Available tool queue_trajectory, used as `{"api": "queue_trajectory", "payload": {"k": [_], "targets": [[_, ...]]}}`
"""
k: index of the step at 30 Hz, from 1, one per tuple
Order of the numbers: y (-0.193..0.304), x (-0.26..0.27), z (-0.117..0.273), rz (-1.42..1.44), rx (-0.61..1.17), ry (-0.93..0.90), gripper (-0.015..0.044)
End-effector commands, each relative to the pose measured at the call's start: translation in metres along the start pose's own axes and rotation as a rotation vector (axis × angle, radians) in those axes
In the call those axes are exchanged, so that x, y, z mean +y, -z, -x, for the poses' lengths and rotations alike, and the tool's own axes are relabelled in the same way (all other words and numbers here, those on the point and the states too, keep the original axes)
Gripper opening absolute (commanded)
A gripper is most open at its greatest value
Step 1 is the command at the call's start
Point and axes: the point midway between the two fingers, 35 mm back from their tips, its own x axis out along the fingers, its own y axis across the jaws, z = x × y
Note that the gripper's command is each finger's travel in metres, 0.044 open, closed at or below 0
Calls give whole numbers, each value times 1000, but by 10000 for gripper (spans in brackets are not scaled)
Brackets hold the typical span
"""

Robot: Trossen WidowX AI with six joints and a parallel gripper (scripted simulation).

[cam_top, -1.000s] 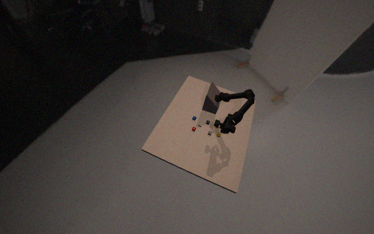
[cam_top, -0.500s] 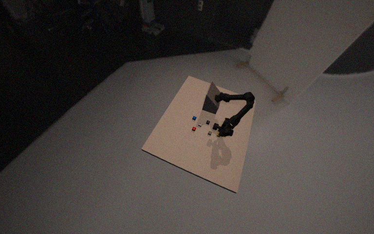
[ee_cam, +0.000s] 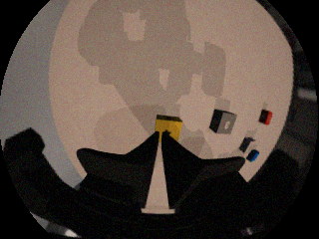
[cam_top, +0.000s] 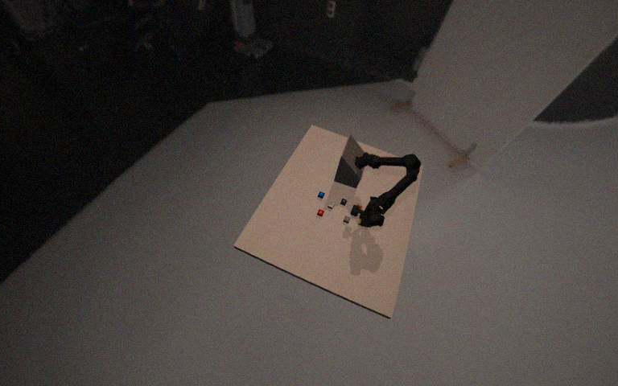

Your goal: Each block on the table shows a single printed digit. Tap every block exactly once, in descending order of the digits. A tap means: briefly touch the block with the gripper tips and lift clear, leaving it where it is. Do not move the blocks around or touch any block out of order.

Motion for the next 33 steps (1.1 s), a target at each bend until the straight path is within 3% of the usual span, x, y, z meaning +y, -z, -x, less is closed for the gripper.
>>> {"api": "queue_trajectory", "payload": {"k": [1,11,16,23,29,33], "targets": [[0,-2,-3,-7,1,7,20],[0,-2,30,-7,0,9,20],[-1,-2,104,-7,0,13,20],[-2,-5,108,-6,0,13,20],[-26,-88,109,-6,-1,18,20],[-26,-91,109,-6,-1,17,20]]}}
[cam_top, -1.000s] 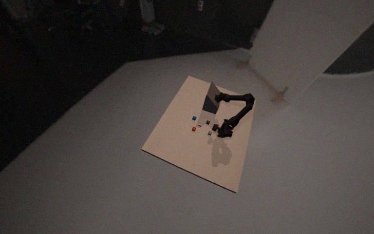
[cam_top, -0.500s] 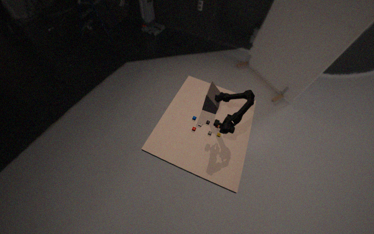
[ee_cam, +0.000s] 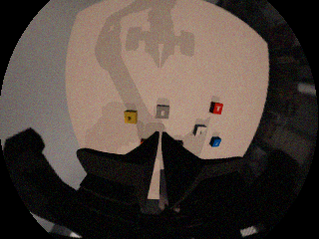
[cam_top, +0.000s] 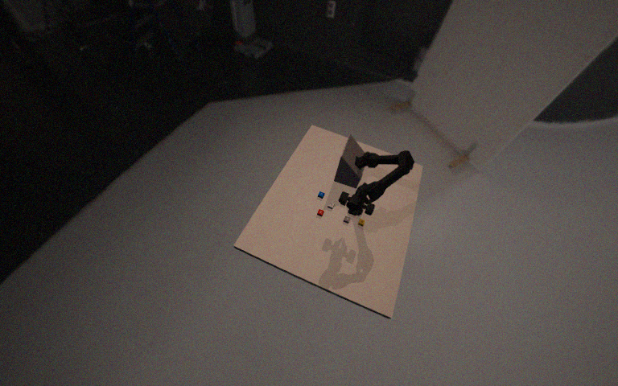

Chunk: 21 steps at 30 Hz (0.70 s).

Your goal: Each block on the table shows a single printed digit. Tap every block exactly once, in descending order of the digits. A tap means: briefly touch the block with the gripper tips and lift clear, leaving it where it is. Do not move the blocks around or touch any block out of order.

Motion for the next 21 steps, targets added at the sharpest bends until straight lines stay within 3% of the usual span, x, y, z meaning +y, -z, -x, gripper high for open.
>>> {"api": "queue_trajectory", "payload": {"k": [1,4,8,21], "targets": [[-3,-5,1,24,-1,1,20],[-4,-5,-13,24,-1,2,20],[-3,-4,-77,24,-1,-3,20],[-3,-4,-91,24,-1,-4,20]]}}
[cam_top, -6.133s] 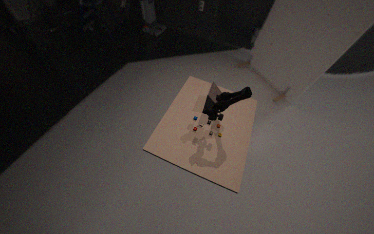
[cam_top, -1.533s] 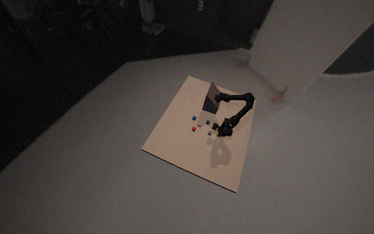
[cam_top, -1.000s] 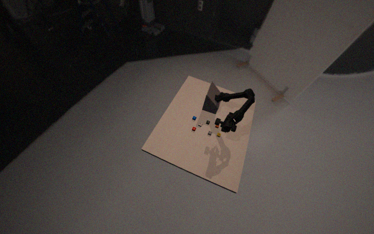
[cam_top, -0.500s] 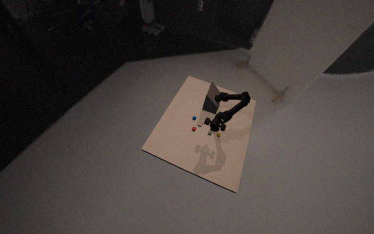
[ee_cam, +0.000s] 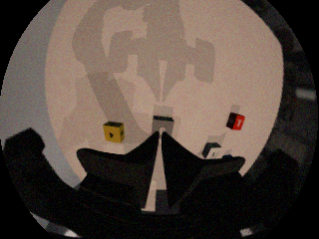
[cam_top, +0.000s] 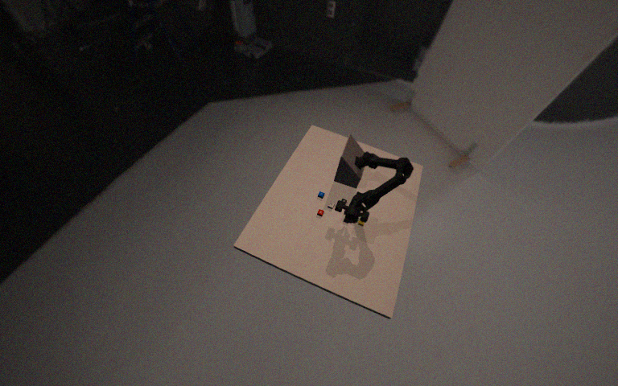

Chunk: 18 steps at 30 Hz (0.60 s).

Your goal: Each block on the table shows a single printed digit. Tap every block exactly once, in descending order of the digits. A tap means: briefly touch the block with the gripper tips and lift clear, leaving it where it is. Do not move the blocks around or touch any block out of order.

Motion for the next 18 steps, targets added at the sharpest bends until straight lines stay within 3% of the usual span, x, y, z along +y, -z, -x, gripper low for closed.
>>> {"api": "queue_trajectory", "payload": {"k": [1,18], "targets": [[2,0,-8,-7,6,-6,20],[2,1,-27,-8,6,-7,20]]}}
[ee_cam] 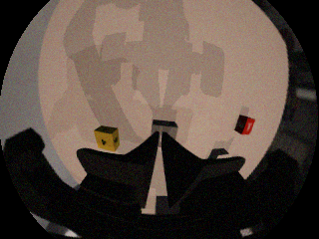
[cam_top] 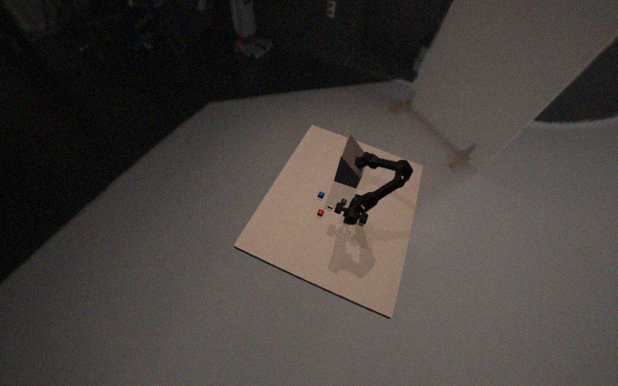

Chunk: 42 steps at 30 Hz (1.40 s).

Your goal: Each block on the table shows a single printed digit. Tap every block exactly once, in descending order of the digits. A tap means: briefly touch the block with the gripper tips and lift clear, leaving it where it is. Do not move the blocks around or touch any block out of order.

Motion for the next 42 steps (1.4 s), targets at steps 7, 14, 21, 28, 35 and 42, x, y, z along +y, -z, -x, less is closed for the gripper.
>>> {"api": "queue_trajectory", "payload": {"k": [7,14,21,28,35,42], "targets": [[1,0,27,-5,4,-3,20],[0,-1,105,-5,4,1,20],[2,-15,109,-6,2,6,20],[43,-124,110,-7,4,12,20],[47,-130,109,-7,5,9,20],[48,-130,28,-6,5,5,20]]}}
